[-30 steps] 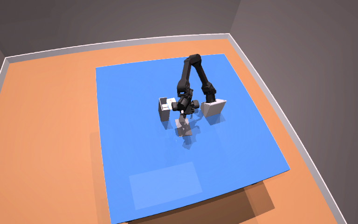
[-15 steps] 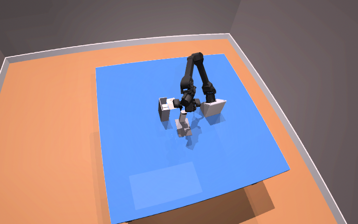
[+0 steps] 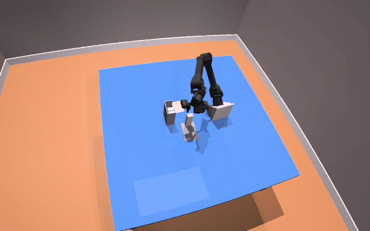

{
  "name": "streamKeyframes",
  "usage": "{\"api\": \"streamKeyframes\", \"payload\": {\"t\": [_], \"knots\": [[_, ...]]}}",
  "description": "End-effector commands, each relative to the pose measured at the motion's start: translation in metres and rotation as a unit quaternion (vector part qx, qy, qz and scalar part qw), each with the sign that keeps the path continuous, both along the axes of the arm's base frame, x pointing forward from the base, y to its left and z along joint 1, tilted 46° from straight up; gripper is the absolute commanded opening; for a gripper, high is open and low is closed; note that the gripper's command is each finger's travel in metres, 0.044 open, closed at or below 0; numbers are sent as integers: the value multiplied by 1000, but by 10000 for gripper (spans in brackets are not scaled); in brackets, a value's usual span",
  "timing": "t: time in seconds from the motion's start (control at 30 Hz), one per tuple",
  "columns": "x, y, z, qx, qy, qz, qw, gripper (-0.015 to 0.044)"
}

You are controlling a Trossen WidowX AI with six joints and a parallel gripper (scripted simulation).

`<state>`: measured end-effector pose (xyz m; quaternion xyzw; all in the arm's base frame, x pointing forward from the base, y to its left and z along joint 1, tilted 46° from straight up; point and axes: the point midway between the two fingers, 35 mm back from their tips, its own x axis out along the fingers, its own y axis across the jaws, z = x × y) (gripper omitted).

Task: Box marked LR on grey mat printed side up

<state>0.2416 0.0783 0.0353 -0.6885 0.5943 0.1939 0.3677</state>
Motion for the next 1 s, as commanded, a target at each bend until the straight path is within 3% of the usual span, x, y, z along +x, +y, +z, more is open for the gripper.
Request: {"api": "streamKeyframes", "payload": {"t": [0.0, 0.2, 0.97], "knots": [[0, 2, 2, 1, 0, -1, 1000, 294], [-2, 16, 17, 0, 0, 0, 1000, 440], [-1, 8, 24, 173, -39, -39, 983, 440]]}}
